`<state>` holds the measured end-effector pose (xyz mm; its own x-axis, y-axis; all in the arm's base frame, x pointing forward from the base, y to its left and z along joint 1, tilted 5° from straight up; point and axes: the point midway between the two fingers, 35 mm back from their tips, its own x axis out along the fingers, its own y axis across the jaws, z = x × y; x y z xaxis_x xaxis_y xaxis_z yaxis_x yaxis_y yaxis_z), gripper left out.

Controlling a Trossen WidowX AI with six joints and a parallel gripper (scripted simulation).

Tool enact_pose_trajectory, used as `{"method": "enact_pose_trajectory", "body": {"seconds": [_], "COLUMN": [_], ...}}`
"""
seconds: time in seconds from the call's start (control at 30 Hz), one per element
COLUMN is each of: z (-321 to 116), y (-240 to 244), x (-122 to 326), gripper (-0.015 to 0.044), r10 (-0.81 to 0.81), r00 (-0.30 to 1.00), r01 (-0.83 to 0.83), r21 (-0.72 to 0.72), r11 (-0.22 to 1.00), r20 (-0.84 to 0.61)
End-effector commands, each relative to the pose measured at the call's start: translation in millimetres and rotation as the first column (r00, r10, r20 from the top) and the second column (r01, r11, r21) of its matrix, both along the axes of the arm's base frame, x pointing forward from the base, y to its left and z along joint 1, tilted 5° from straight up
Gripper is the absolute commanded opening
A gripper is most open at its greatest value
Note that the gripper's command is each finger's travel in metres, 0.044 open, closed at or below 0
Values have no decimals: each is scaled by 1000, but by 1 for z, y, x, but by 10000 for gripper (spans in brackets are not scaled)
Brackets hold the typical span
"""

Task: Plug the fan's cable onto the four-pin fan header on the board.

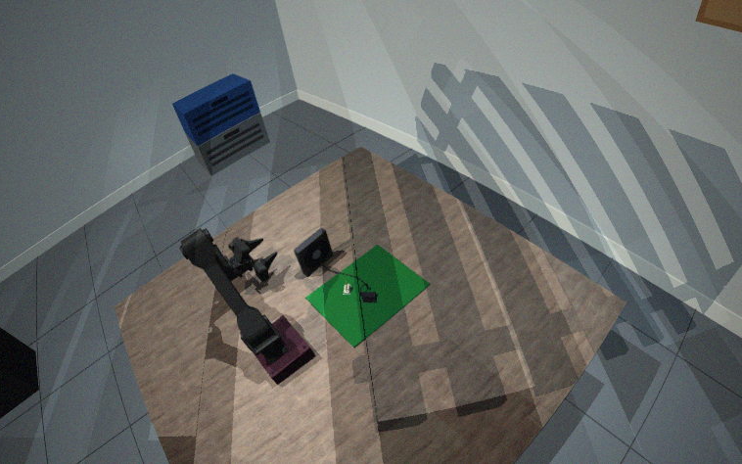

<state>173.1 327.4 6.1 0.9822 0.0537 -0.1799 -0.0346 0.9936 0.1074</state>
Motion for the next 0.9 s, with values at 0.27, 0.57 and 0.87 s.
{"method": "enact_pose_trajectory", "body": {"seconds": [0.27,0.57,0.87], "z": [7,46,79], "y": [0,-28,-70], "x": [25,119,170], "gripper": [440,440,440], "r10": [3,37,53], "r00": [998,947,895], "r01": [-12,-224,-378], "r21": [-146,-575,-690], "r11": [989,787,618], "r20": [-62,-319,-443]}}
